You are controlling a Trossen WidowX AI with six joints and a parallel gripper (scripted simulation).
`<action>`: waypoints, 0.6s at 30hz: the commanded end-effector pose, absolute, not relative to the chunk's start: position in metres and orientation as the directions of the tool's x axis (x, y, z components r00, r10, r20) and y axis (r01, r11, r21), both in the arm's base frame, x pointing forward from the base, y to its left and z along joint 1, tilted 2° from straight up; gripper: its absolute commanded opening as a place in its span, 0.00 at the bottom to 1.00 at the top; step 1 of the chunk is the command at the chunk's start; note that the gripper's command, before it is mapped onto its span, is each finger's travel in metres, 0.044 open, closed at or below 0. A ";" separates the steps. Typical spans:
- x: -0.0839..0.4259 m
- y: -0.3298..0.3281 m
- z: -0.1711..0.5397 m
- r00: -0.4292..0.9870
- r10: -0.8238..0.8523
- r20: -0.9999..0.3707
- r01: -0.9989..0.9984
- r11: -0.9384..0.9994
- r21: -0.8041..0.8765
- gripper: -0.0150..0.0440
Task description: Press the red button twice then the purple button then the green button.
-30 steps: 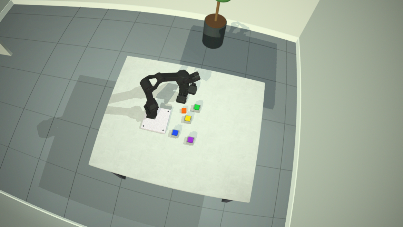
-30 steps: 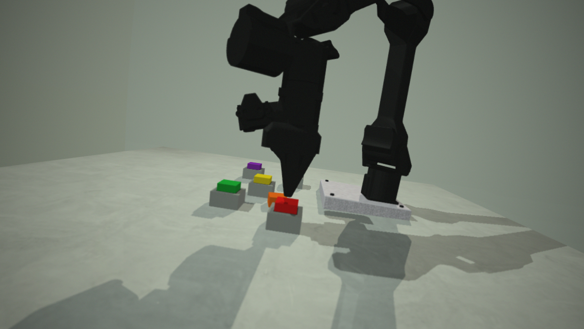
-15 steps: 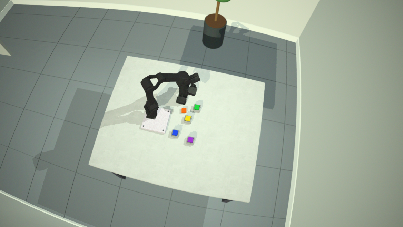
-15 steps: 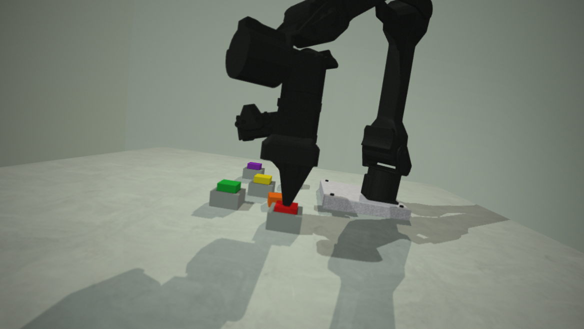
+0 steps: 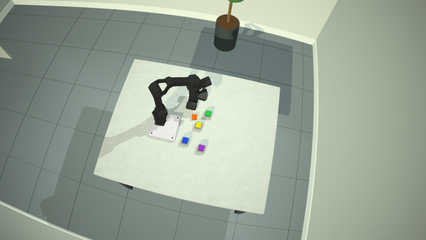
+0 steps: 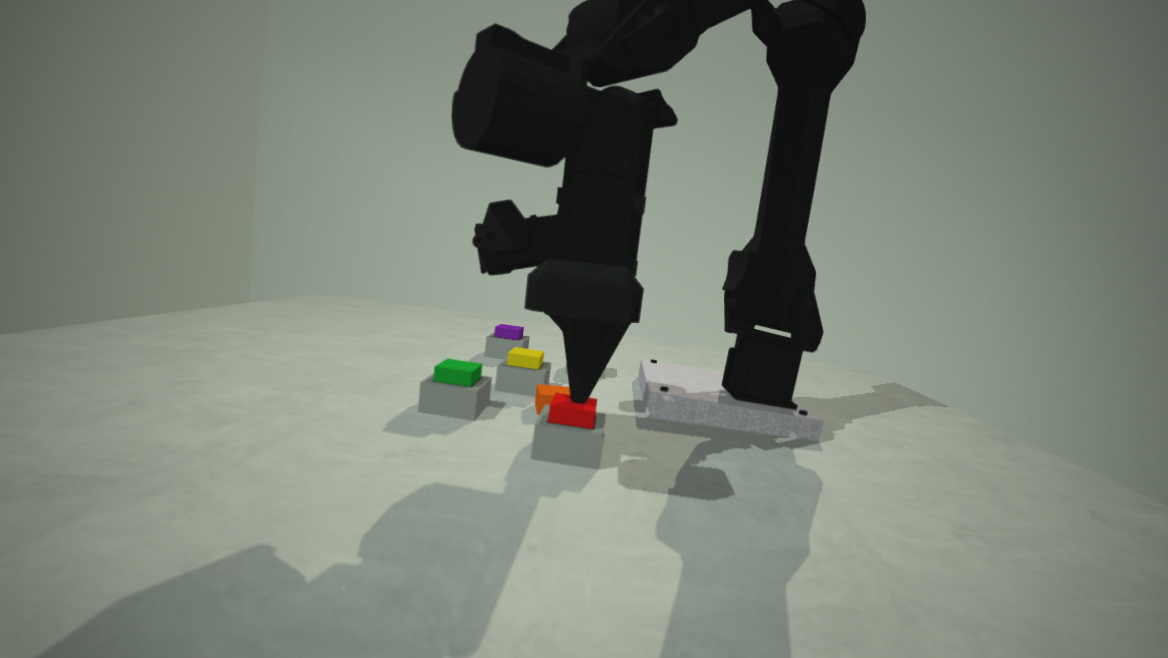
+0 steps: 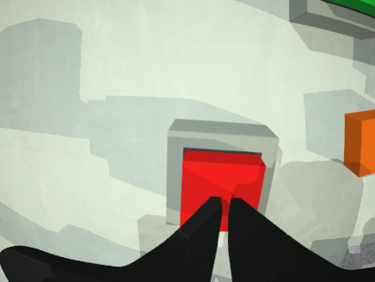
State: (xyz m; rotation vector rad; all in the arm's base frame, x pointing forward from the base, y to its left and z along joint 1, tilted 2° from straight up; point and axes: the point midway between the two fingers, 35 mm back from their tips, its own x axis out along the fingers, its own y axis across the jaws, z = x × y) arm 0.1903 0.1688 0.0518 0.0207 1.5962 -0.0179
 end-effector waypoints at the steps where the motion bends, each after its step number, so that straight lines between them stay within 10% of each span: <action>1: 0.193 0.170 0.076 -0.012 0.010 -1.000 0.022 1.000 0.009 0.29; 18: 0.193 0.170 0.057 -0.012 0.010 -1.000 0.022 1.000 0.009 0.29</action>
